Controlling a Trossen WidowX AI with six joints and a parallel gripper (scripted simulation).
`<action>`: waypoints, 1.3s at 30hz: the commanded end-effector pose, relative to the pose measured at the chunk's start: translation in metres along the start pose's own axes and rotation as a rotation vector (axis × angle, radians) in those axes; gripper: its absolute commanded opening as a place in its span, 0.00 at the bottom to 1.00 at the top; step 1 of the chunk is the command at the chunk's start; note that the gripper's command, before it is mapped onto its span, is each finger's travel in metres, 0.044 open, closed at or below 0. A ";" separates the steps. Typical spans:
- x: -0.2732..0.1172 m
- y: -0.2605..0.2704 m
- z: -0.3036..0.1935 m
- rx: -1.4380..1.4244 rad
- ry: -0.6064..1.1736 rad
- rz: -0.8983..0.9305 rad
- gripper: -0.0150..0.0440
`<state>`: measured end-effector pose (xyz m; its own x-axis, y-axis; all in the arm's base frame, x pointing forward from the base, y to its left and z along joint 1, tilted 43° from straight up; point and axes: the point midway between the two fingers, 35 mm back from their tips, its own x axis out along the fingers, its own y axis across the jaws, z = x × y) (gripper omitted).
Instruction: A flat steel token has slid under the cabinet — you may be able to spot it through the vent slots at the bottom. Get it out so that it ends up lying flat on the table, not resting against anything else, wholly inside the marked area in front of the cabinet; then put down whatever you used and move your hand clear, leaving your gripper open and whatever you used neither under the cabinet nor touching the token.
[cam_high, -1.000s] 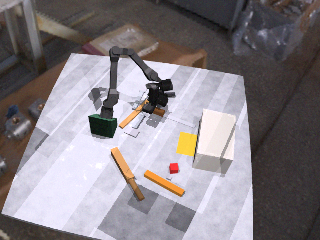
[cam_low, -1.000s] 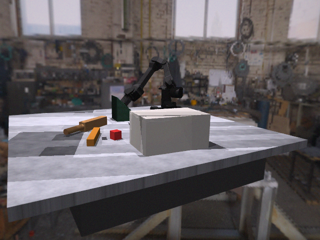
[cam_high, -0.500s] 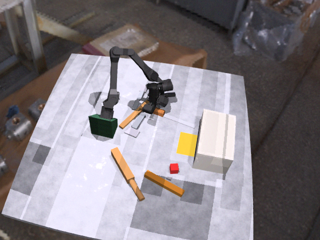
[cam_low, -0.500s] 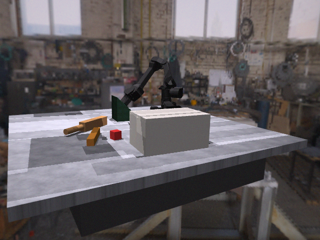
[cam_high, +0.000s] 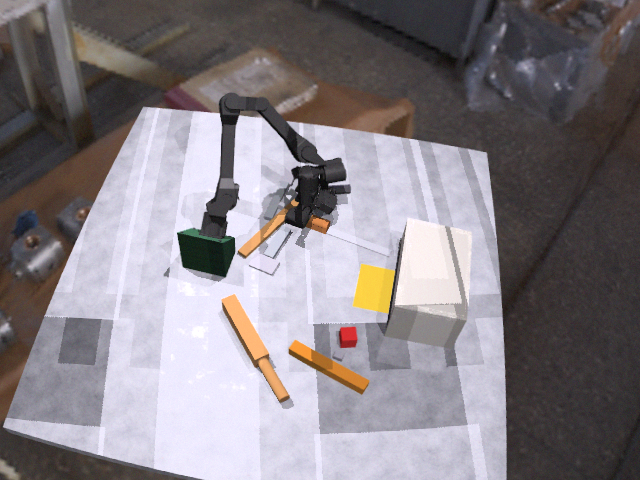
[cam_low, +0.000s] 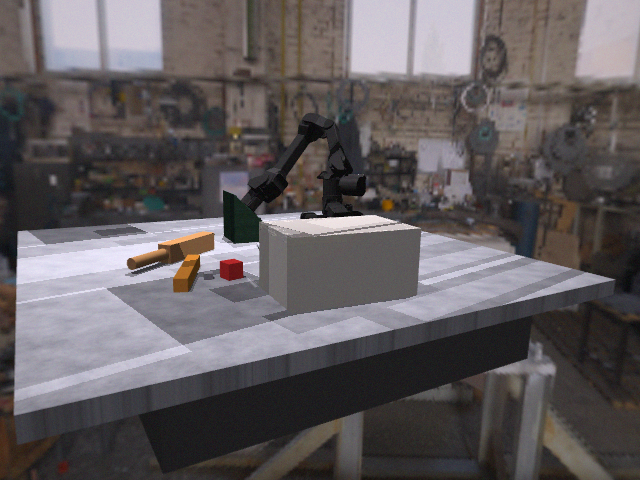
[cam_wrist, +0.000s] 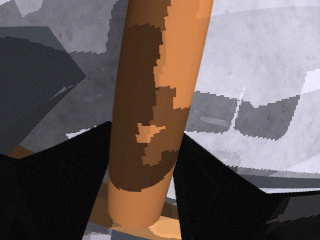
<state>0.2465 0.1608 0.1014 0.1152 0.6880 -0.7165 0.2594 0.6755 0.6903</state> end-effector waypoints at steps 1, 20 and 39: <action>0.000 0.000 0.000 -0.002 -0.001 0.001 0.25; 0.000 0.000 0.000 0.000 0.000 0.000 0.52; -0.045 -0.004 0.005 0.006 0.007 -0.017 0.71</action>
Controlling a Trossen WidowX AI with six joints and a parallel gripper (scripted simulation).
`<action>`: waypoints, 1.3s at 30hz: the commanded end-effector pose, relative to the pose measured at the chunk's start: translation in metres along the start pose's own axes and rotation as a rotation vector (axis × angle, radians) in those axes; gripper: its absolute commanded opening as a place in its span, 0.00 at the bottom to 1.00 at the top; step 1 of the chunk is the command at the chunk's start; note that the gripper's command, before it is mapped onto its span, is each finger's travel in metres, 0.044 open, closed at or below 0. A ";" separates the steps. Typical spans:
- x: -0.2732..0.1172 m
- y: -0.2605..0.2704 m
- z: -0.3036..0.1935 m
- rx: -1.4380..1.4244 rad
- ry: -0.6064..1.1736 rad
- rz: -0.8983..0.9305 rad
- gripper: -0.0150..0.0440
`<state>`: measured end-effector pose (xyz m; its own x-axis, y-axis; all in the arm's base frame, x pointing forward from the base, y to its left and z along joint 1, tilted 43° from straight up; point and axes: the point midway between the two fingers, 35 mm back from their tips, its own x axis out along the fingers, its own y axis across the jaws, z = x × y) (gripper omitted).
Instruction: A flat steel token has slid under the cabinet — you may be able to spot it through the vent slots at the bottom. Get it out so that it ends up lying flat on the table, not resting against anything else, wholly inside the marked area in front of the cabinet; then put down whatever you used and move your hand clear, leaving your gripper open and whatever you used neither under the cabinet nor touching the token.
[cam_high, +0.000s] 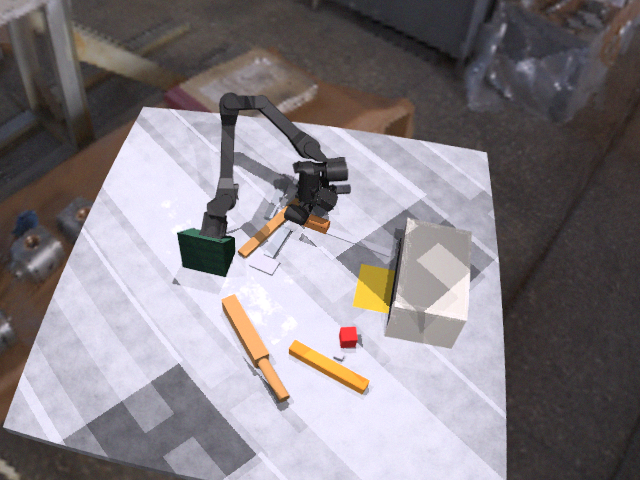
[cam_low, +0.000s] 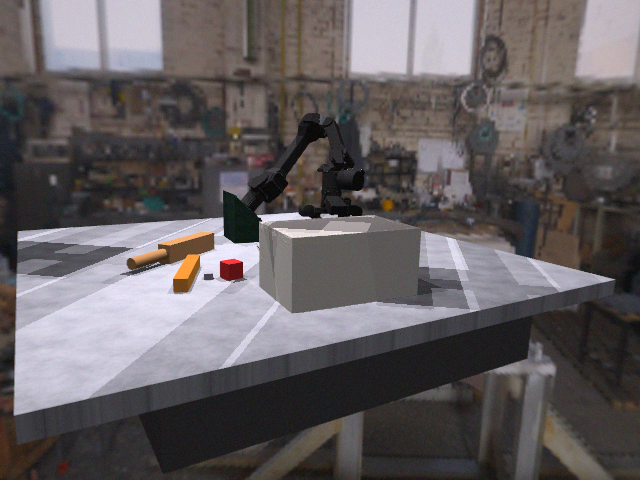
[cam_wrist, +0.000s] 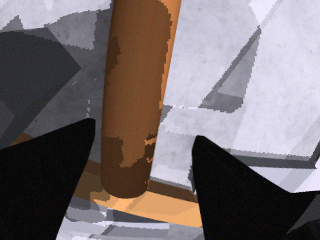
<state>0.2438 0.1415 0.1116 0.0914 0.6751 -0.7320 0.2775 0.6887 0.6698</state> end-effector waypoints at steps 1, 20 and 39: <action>-0.033 0.001 0.003 -0.008 -0.008 0.007 0.71; -0.056 -0.005 0.005 0.013 -0.003 0.004 0.25; -0.046 0.007 -0.006 -0.019 -0.001 0.011 0.71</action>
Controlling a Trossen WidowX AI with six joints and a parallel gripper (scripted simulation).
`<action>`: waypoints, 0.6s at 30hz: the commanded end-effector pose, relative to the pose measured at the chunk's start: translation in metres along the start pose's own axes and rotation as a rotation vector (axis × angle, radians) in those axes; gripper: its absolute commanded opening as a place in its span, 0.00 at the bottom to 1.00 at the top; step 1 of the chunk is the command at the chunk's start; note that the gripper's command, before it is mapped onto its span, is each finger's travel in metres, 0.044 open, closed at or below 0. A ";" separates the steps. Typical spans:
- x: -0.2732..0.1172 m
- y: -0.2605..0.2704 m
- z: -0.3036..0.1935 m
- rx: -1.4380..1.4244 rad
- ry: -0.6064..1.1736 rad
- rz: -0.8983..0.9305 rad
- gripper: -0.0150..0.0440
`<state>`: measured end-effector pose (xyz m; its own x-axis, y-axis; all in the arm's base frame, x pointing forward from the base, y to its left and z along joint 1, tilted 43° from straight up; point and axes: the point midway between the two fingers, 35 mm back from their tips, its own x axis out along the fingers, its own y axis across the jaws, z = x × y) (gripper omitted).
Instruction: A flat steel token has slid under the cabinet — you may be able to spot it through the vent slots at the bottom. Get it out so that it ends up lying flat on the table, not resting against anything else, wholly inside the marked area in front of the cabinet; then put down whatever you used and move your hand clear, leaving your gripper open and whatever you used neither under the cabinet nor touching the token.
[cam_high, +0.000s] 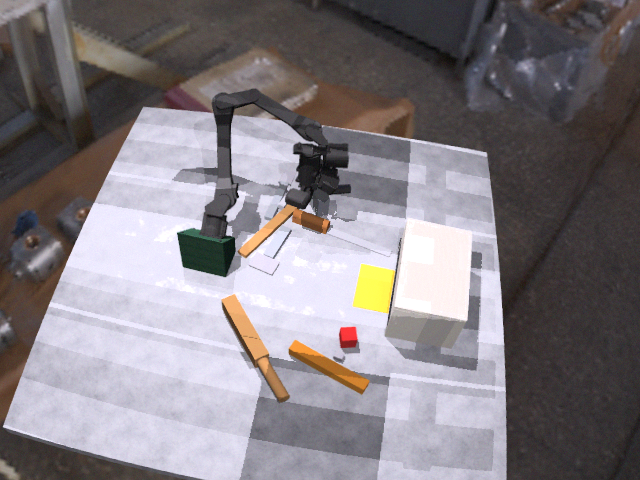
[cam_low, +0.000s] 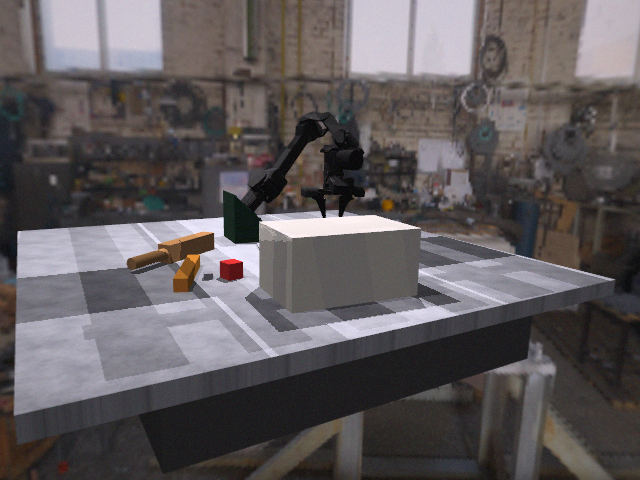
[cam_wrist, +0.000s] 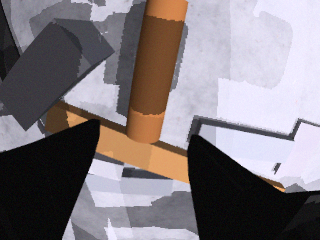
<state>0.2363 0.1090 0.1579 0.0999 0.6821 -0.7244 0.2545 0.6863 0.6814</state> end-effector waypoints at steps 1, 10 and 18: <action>0.016 0.000 -0.002 0.004 0.005 -0.001 0.71; 0.033 0.000 -0.003 0.004 0.005 0.002 0.71; 0.040 0.000 -0.002 0.004 0.005 0.001 0.71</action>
<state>0.2388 0.1348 0.1349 0.1003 0.6886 -0.7182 0.2476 0.6819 0.6883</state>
